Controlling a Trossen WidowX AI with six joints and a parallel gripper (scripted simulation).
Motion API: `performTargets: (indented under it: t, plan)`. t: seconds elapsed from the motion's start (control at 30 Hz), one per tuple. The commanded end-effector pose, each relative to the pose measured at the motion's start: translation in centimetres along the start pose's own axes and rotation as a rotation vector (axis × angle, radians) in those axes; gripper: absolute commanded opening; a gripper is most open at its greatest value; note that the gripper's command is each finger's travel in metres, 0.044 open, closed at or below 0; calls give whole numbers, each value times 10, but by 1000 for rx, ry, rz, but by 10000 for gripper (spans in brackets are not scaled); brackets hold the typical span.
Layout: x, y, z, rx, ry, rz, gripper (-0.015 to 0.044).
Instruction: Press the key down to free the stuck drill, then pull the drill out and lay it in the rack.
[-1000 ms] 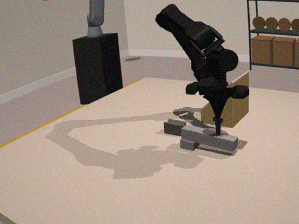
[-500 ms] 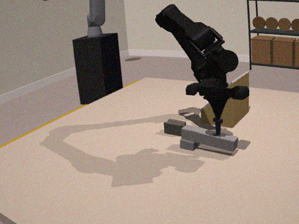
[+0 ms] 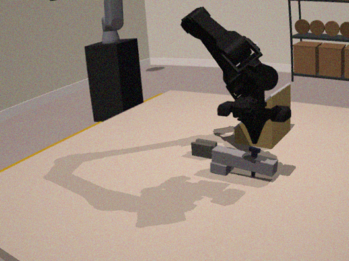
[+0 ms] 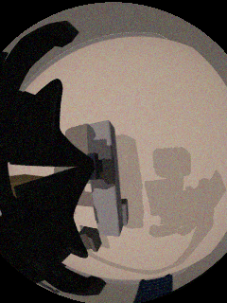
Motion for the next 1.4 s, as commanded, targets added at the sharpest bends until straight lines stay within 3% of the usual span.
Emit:
performTargets:
  t: [0.0,0.27,0.4,0.5,1.0,1.23,1.37]
  plan:
    - [-3,2,-11,37,40,12,52]
    - [5,-4,63,38,38,13,262]
    - [4,-4,57,29,31,28,367]
    - [-13,-13,49,33,21,195,440]
    - [-128,-38,-8,47,5,1267,440]
    - [-160,-34,-24,67,10,1568,440]
    - [-161,-33,-25,68,10,1584,440]
Point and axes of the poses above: the point midway between the two fingers, 35 mm back from their tips, its own z axis back along the fingers, its own x axis across the jaws, y = z × x, the point moved 6 cm from there along z, back along the fingers, and after that the axes turned 11 degrees about -z, right-handed, at the moved point
